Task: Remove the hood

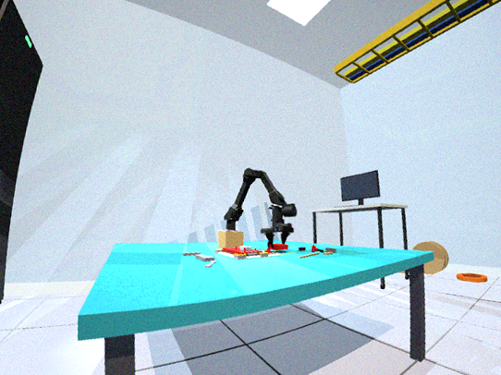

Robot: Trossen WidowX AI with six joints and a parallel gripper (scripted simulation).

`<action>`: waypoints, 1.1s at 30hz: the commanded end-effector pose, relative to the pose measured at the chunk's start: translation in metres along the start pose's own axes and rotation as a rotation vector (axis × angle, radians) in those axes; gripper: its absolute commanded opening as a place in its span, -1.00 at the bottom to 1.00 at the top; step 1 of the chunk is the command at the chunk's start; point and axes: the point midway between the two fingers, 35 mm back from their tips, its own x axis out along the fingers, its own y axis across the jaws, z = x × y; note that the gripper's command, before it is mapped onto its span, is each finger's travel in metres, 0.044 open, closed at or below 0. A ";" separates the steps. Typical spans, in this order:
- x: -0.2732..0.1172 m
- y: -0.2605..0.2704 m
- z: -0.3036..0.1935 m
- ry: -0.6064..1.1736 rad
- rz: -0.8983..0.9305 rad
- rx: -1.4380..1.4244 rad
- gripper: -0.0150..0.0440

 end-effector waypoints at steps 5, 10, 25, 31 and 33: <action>0.004 0.000 0.000 0.000 -0.002 0.002 -0.49; 0.007 0.000 0.000 0.000 -0.002 0.002 -0.49; 0.014 0.000 0.000 0.000 -0.002 0.002 -0.49; 0.014 0.000 0.000 0.000 0.000 0.000 -0.22; 0.014 0.000 0.000 0.000 0.000 0.000 -0.05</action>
